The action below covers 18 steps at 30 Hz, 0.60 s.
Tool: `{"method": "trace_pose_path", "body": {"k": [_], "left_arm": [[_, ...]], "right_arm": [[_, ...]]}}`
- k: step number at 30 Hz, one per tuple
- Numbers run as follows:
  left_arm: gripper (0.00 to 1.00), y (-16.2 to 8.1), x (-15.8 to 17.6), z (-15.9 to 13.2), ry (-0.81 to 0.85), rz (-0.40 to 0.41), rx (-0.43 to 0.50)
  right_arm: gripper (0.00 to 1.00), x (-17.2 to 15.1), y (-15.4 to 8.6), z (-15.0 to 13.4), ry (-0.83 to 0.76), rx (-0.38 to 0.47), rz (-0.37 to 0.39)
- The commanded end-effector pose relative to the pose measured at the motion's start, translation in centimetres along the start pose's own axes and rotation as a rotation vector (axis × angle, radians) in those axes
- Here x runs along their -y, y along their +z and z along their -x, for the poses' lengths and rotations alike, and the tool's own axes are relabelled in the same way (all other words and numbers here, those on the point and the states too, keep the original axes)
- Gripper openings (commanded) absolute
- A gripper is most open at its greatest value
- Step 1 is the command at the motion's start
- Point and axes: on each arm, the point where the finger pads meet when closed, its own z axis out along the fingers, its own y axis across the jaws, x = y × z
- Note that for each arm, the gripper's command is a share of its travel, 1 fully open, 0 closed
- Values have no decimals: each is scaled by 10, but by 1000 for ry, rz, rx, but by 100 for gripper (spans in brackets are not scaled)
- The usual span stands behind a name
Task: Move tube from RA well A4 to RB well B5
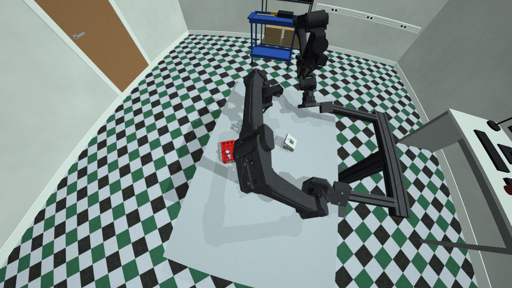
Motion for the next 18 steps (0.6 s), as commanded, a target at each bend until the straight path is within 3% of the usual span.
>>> {"method": "trace_pose_path", "body": {"k": [1,9,11,18], "left_arm": [[0,-15,-17,21,0,24,-10],[0,-14,-24,32,0,25,-12],[0,2,-28,14,-15,-3,2],[0,1,-36,5,-4,-3,1]], "right_arm": [[30,6,-11,5,11,29,-9],[30,6,-11,5,11,29,-9],[30,6,-11,5,11,29,-9],[30,6,-11,5,11,29,-9]]}}
